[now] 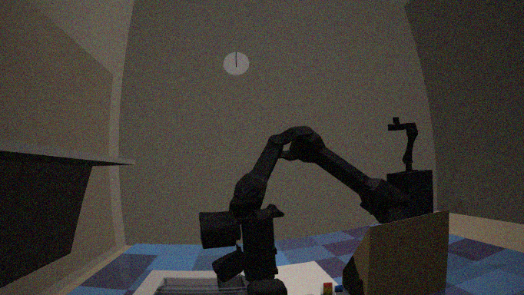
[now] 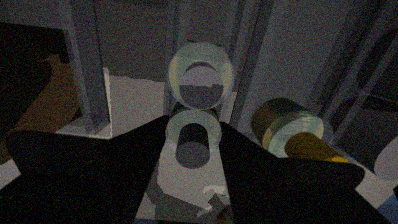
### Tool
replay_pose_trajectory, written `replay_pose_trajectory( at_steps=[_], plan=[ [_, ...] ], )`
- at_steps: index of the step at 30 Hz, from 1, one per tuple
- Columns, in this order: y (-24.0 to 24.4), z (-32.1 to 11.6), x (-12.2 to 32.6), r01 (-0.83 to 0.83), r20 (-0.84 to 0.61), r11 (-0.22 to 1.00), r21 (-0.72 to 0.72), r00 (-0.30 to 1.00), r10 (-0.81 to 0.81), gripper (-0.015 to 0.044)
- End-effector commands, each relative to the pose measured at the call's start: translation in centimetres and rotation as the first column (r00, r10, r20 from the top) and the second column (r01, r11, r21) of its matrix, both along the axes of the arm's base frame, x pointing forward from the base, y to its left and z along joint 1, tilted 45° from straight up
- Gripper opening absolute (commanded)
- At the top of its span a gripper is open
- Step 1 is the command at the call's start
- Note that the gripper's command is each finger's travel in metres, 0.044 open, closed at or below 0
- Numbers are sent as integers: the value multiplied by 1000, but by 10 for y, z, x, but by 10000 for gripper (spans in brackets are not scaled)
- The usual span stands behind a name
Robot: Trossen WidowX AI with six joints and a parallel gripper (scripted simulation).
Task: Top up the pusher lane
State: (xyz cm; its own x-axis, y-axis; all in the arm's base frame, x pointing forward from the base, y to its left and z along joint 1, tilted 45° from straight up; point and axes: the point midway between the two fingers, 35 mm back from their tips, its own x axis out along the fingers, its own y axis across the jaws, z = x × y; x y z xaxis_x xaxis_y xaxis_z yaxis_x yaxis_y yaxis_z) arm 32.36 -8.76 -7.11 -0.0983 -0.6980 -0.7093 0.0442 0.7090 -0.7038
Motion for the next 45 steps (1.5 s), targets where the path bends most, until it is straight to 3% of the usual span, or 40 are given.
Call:
replay_pose_trajectory(
  at_steps=[1, 26, 37, 45],
  plan=[
    [-1, 1, 1, 0, 10, 1000, -7, 1000, 0, 0],
    [0, 0, -3, 0, 10, 1000, -7, 1000, 0, 0],
    [0, 0, -3, 0, 10, 1000, -7, 1000, 0, 289],
    [12, 11, -2, 0, 10, 1000, -6, 1000, 0, 293]
  ],
)
